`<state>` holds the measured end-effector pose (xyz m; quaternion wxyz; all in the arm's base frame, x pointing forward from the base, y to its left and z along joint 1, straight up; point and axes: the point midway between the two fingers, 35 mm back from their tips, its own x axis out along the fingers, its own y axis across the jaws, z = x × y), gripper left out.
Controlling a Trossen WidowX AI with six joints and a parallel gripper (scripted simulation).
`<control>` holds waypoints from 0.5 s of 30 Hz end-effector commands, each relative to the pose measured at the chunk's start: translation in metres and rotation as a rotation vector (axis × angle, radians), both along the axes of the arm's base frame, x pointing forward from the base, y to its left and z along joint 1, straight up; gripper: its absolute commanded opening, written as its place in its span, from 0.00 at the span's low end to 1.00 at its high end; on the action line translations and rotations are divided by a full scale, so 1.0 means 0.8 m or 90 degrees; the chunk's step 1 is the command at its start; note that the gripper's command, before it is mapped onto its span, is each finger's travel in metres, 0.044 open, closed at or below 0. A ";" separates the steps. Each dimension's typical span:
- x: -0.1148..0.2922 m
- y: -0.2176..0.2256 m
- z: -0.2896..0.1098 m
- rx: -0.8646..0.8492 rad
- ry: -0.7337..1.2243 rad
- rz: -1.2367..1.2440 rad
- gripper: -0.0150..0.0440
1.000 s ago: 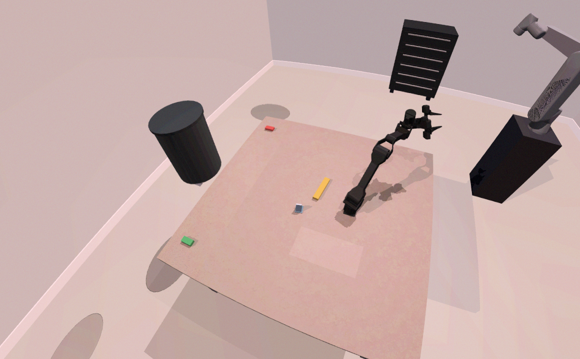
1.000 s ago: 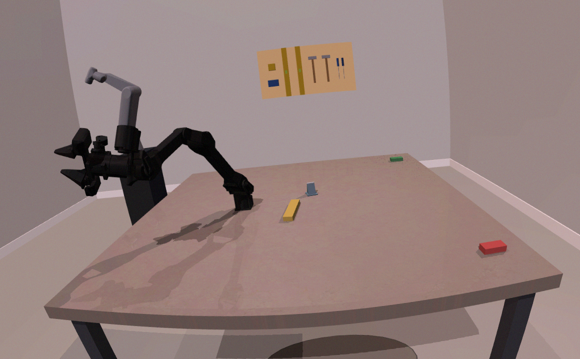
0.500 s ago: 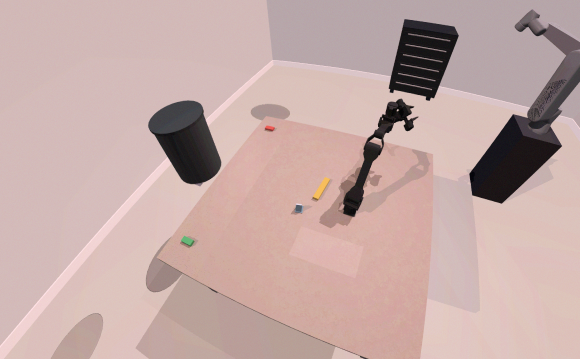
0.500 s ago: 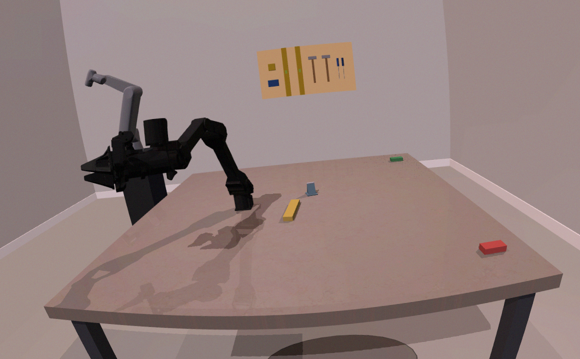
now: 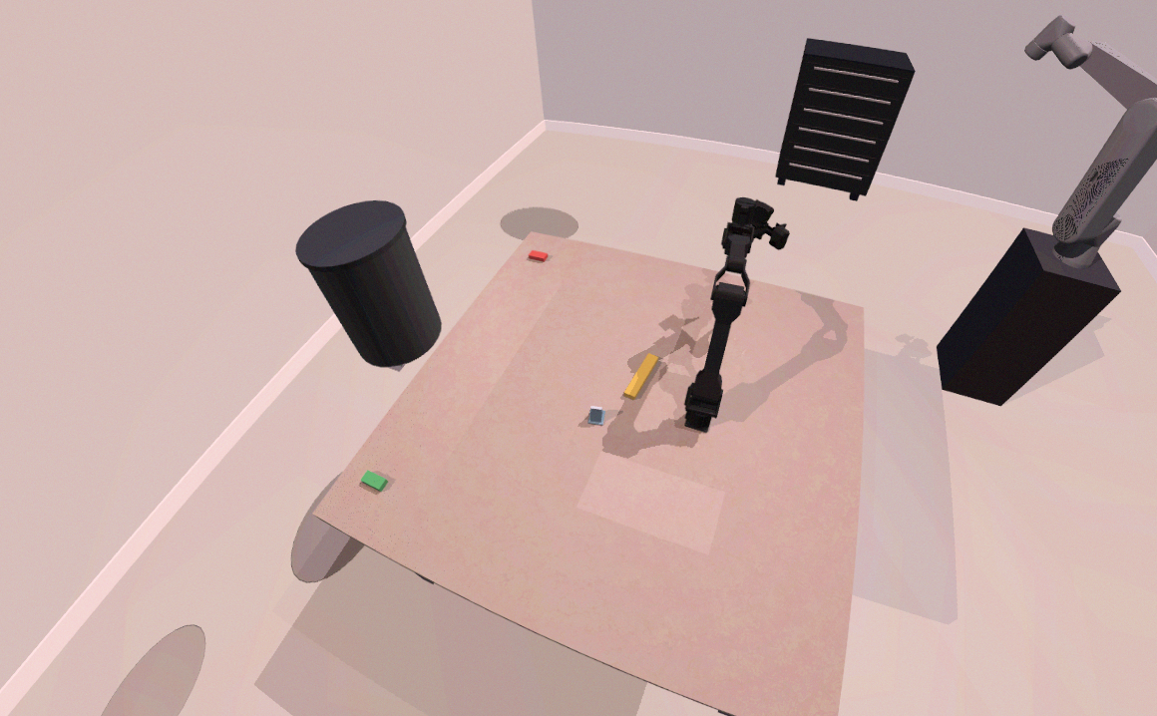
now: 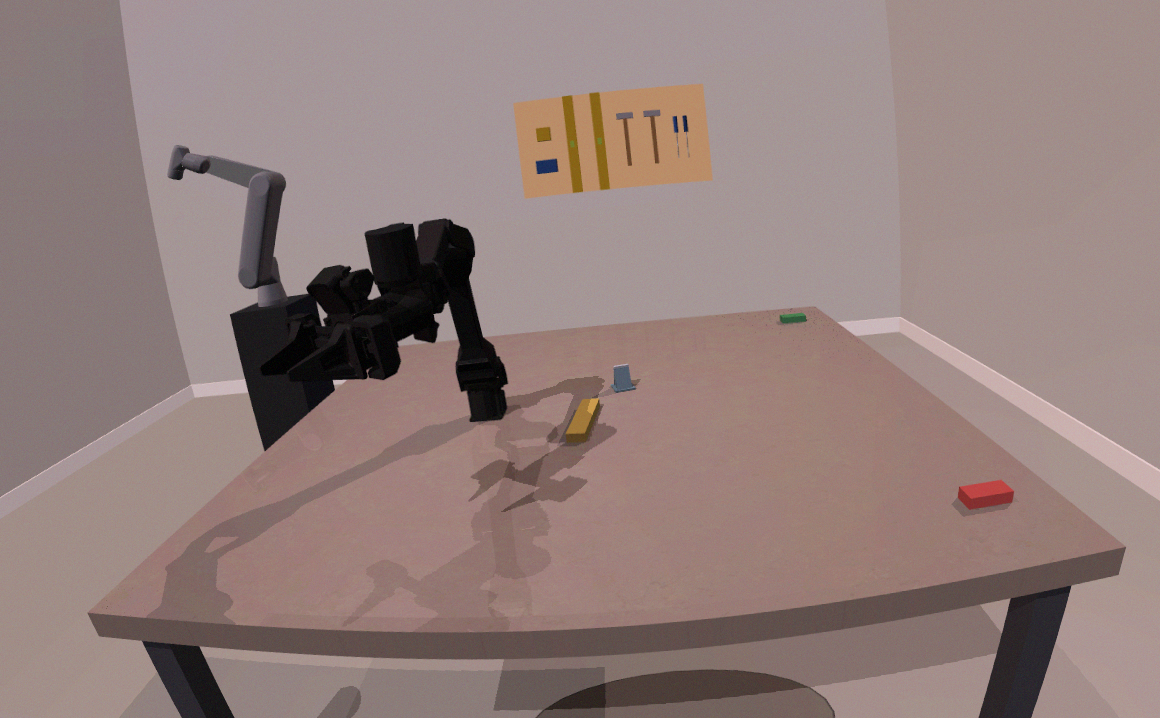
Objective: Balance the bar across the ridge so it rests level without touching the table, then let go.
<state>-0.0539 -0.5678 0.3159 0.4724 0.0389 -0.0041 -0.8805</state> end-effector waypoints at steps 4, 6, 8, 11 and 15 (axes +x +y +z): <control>0.082 0.015 -0.024 0.129 0.093 0.116 0.79; 0.103 0.022 -0.030 0.161 0.117 0.148 0.79; 0.125 0.030 -0.037 0.191 0.143 0.180 0.79; 0.155 0.044 -0.047 0.235 0.182 0.229 0.79; 0.194 0.065 -0.060 0.290 0.239 0.297 0.79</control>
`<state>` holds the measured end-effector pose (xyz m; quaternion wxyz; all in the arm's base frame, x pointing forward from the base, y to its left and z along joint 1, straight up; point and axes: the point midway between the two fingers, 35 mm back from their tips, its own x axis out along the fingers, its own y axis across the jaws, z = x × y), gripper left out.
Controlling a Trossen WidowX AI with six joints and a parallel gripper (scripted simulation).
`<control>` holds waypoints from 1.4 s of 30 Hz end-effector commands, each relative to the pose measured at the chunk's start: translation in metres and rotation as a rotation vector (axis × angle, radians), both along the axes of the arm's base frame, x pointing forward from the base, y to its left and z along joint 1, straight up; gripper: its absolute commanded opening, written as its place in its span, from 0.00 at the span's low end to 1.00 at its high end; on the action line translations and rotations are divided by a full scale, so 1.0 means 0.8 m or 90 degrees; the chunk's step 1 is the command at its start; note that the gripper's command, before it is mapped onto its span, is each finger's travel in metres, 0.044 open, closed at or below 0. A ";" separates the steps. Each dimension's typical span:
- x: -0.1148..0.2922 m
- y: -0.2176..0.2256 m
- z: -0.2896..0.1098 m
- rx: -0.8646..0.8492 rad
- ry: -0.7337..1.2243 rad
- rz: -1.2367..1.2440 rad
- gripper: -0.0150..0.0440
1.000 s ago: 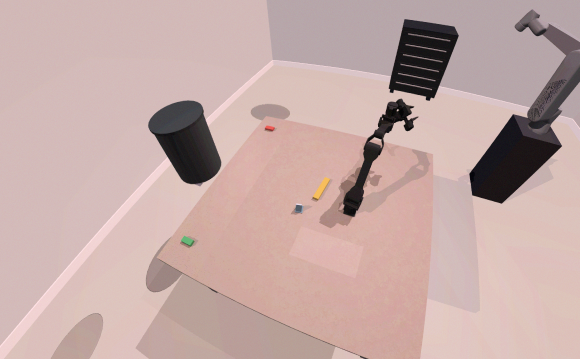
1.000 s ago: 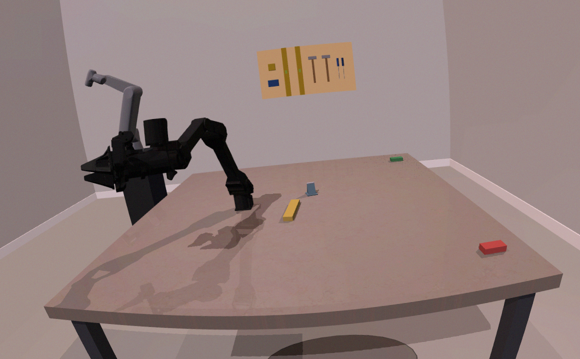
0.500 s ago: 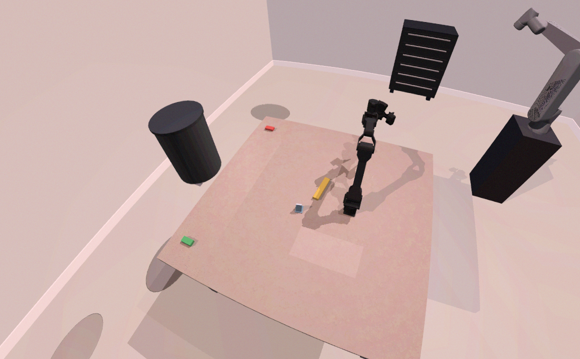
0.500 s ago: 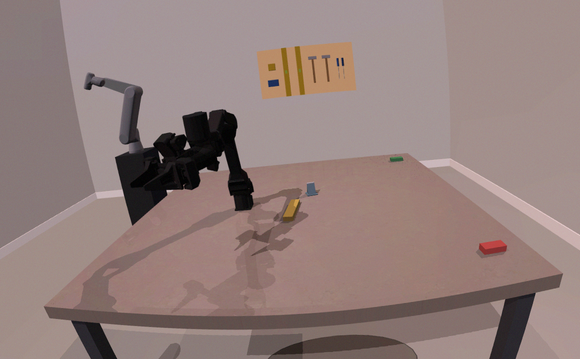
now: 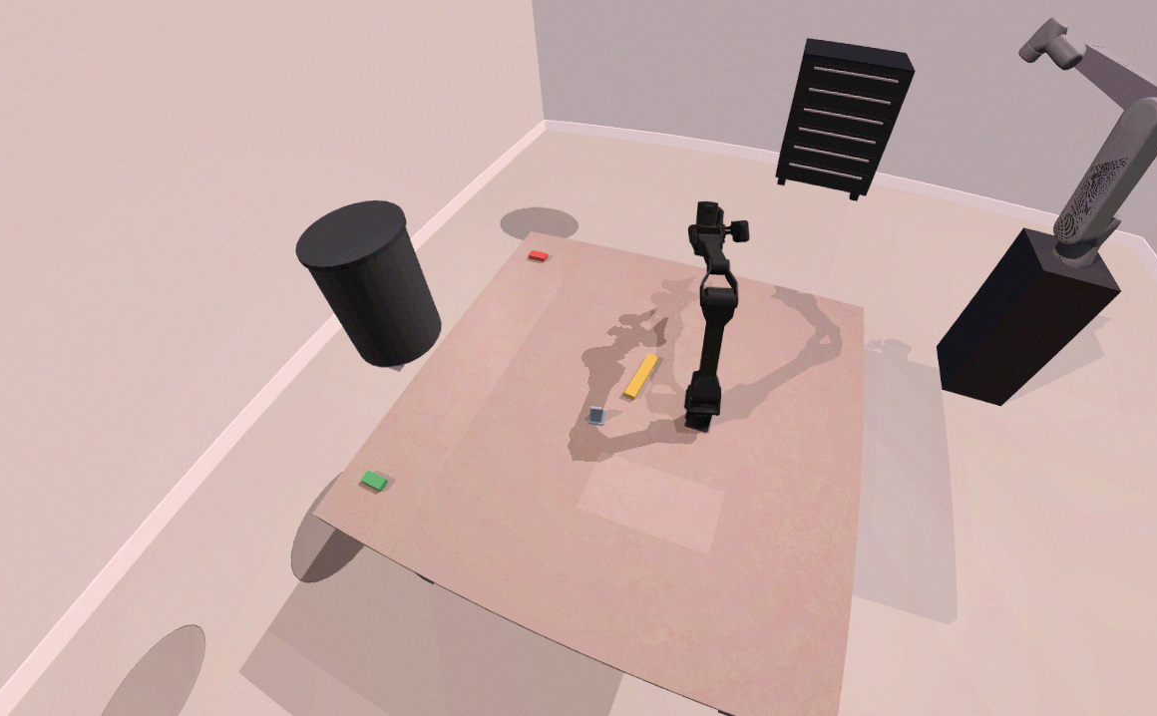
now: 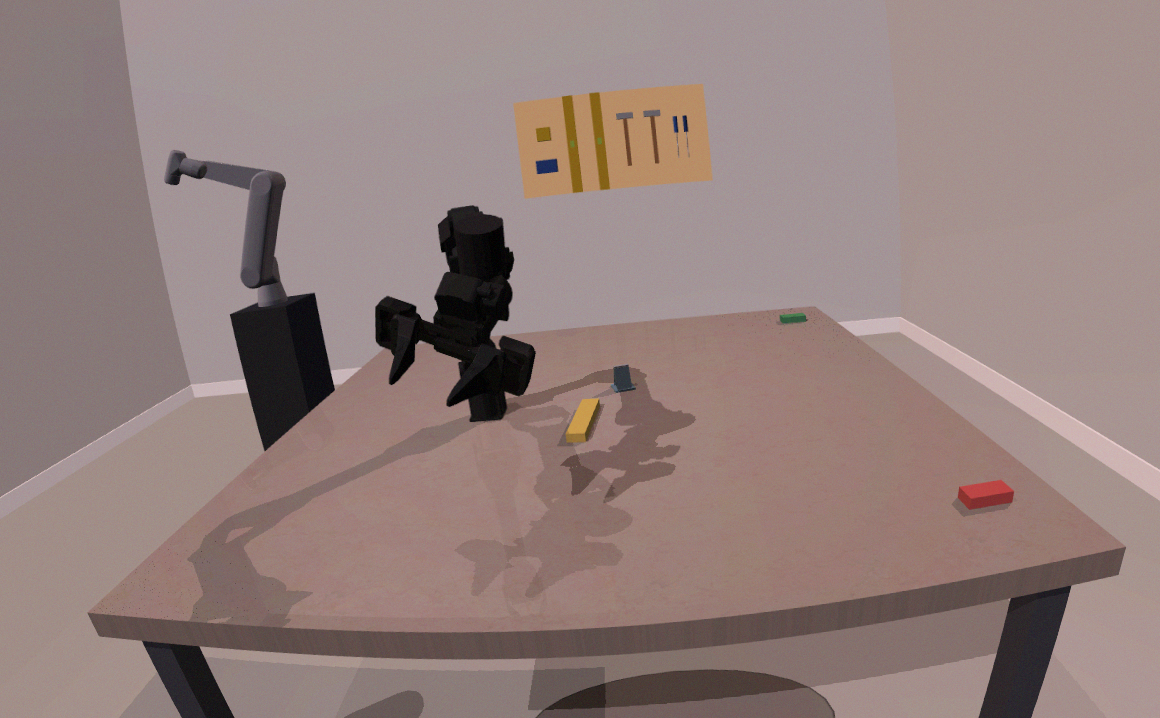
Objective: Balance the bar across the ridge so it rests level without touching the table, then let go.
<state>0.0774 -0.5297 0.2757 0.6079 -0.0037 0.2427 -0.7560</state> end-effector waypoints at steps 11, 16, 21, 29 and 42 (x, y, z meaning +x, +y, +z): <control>0.124 0.093 -0.050 0.179 0.213 0.271 0.79; 0.158 0.135 -0.069 0.232 0.292 0.376 0.79; 0.186 0.180 -0.088 0.278 0.372 0.483 0.79; 0.217 0.258 -0.117 0.339 0.502 0.659 0.79; 0.230 0.390 -0.157 0.402 0.709 0.957 0.79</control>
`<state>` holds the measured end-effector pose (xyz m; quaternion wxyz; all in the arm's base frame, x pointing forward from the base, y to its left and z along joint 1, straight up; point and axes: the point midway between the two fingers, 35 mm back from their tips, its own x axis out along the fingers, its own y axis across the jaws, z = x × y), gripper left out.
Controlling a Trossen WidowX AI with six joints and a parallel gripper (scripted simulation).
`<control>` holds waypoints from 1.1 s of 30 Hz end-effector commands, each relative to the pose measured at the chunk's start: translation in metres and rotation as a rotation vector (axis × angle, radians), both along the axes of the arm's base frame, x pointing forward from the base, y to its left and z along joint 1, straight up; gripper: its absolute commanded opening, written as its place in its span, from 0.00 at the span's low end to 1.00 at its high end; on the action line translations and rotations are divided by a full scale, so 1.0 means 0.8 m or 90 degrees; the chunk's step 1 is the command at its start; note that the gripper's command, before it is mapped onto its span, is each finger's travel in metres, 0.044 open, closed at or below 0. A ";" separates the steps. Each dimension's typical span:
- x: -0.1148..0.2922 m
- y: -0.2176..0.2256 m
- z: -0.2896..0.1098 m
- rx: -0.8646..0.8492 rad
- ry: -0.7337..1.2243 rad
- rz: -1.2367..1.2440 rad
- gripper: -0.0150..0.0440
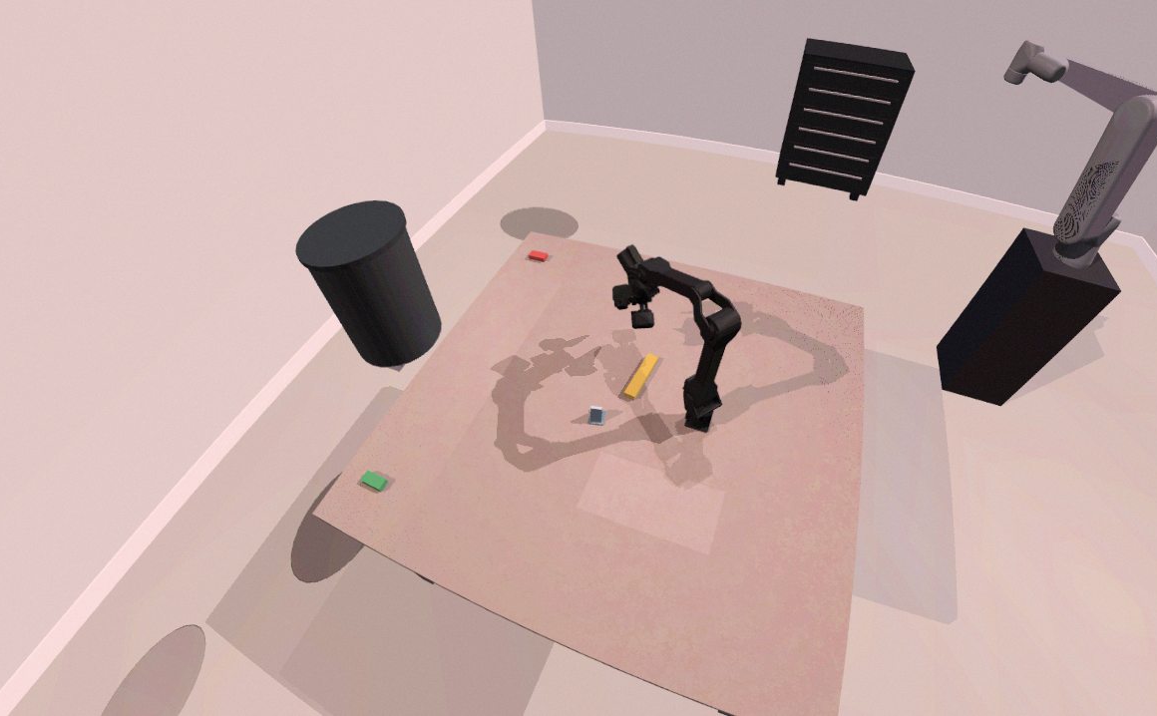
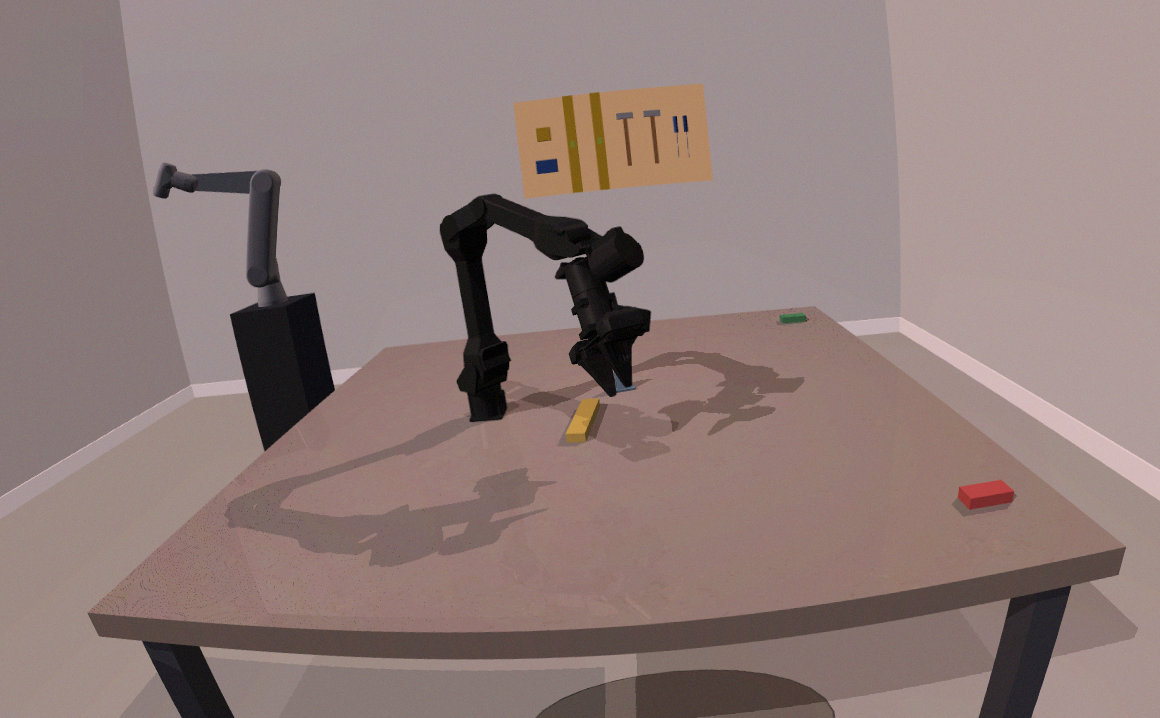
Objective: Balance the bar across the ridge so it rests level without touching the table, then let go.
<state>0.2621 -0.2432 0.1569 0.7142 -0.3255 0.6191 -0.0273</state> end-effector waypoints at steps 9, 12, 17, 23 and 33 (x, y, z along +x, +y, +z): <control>-0.019 0.119 -0.030 0.086 0.142 0.296 0.79; -0.029 0.146 -0.036 0.107 0.174 0.370 0.79; -0.050 0.189 -0.044 0.142 0.225 0.492 0.79; -0.077 0.230 -0.051 0.180 0.277 0.620 0.79; -0.077 0.231 -0.064 0.181 0.278 0.624 0.79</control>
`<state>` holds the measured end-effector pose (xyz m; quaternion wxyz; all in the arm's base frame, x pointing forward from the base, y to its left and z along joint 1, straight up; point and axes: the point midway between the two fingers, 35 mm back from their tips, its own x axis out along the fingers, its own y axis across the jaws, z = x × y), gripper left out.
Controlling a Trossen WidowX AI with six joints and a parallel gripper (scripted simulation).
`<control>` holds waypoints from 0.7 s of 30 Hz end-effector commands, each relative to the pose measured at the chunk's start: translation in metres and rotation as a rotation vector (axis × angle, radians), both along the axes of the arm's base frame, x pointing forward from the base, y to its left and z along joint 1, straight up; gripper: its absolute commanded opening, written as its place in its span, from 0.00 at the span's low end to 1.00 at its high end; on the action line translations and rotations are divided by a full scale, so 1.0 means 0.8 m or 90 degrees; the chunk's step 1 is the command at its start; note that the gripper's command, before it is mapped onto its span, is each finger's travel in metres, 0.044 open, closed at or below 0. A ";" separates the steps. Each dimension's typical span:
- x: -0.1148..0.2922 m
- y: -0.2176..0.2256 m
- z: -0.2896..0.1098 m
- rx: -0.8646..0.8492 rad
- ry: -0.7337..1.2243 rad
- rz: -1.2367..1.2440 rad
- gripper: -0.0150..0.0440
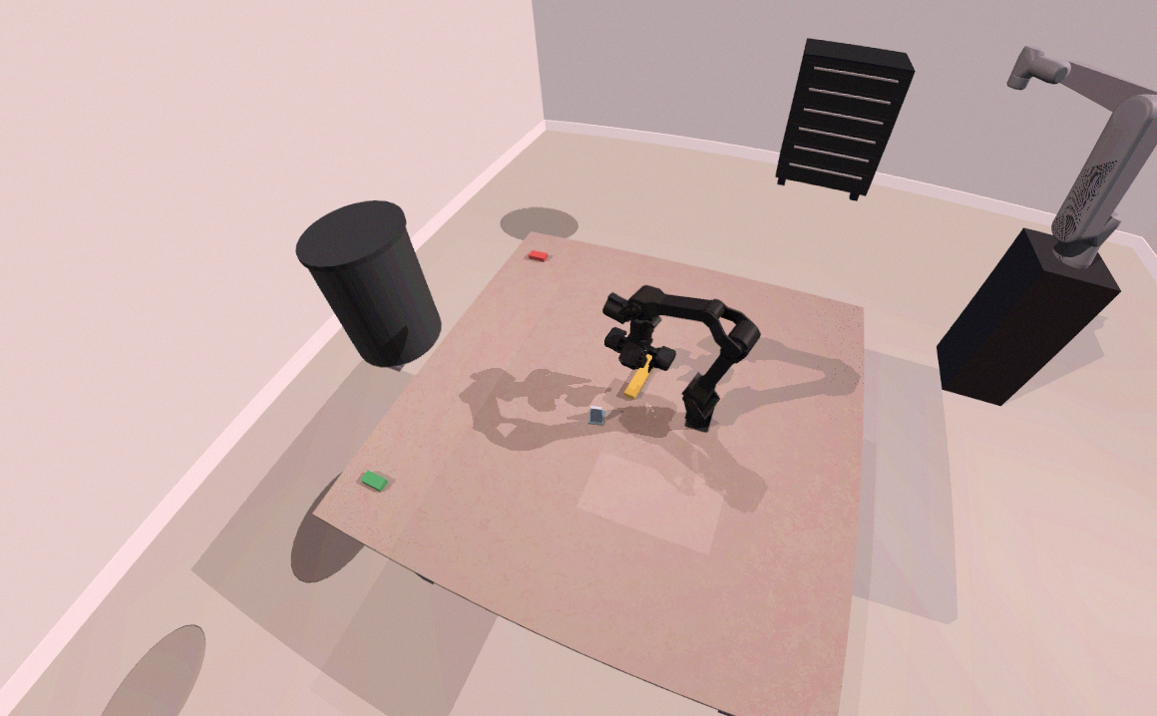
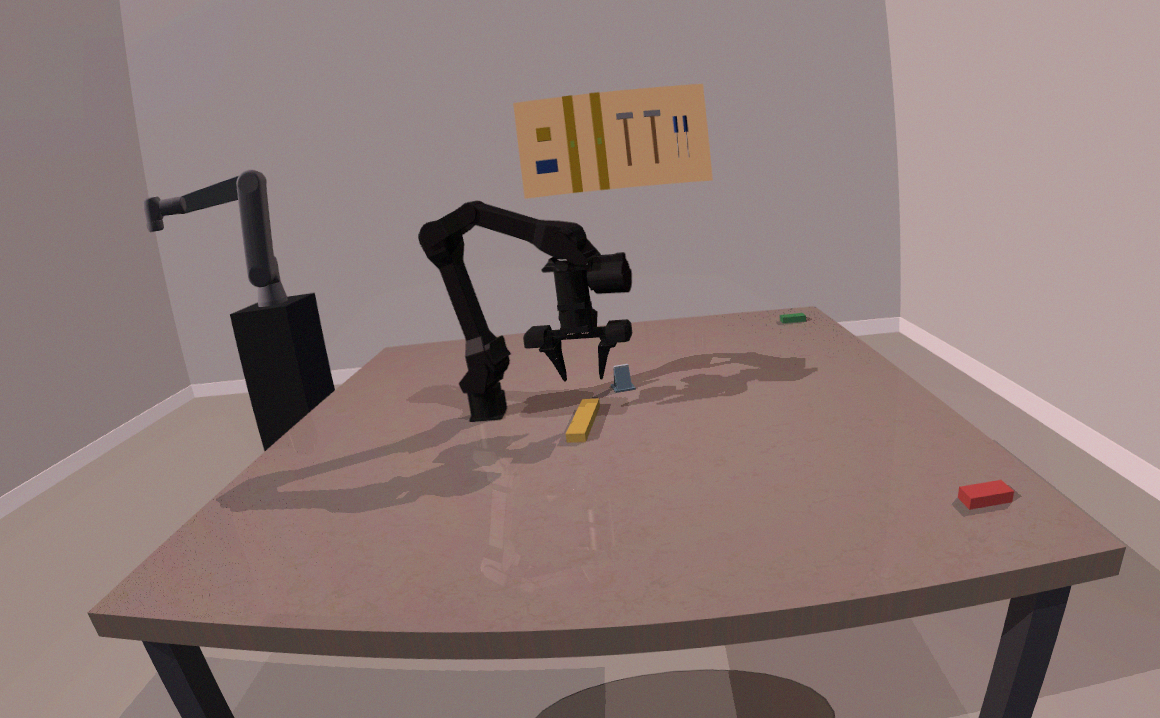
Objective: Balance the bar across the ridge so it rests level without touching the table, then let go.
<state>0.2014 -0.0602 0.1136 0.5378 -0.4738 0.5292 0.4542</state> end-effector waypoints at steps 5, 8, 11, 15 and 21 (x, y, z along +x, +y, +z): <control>0.000 0.002 -0.047 0.004 0.003 0.008 0.79; -0.001 0.002 -0.053 0.004 0.003 0.008 0.79; -0.001 0.002 -0.054 0.004 0.003 0.008 0.79; -0.001 0.002 -0.058 0.004 0.003 0.008 0.79; 0.000 0.002 -0.070 0.004 0.004 0.008 0.79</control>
